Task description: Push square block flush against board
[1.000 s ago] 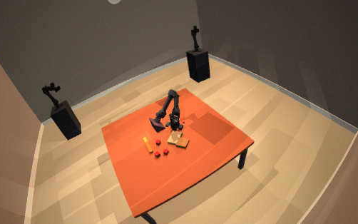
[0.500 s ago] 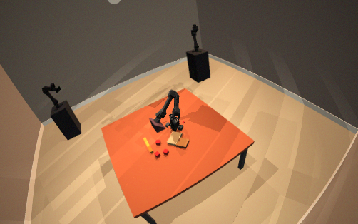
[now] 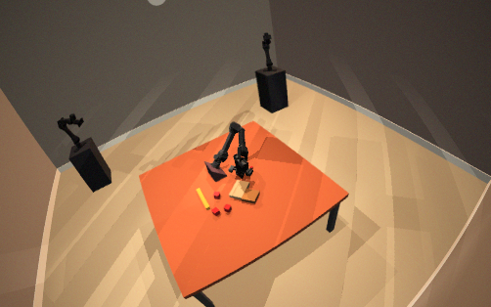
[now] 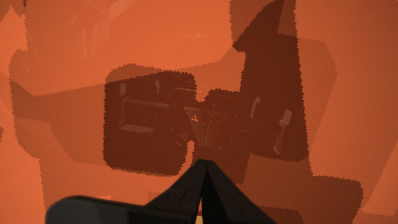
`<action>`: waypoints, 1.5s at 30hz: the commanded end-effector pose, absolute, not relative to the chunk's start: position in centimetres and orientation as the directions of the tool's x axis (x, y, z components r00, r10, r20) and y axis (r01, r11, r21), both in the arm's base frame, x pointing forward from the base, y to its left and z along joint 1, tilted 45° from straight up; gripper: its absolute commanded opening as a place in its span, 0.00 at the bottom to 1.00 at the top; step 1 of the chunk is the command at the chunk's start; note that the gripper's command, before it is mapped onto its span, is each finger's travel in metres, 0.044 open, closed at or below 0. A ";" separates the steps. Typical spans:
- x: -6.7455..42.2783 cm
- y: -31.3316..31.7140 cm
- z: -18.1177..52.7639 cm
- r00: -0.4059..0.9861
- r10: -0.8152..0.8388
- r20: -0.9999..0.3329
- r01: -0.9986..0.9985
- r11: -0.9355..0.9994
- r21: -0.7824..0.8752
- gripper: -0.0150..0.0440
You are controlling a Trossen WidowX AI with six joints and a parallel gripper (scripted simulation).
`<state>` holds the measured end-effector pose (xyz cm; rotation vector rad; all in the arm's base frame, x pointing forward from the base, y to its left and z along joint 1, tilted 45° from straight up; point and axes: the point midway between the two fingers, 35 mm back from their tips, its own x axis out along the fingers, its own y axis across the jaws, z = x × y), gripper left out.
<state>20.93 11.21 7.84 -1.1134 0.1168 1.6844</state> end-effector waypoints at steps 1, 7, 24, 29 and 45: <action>20.3 11.5 8.0 -0.007 0.703 -0.711 -0.799 -0.432 -0.419 0.25; 19.6 12.0 8.5 -0.007 0.704 -0.710 -0.799 -0.431 -0.419 0.25; 19.9 8.5 12.1 -0.008 0.707 -0.707 -0.831 -0.397 -0.388 0.25; 20.1 8.5 12.2 -0.007 0.707 -0.708 -0.914 -0.291 -0.281 0.25; 20.9 8.4 12.2 -0.007 0.706 -0.708 -0.991 0.091 0.101 0.25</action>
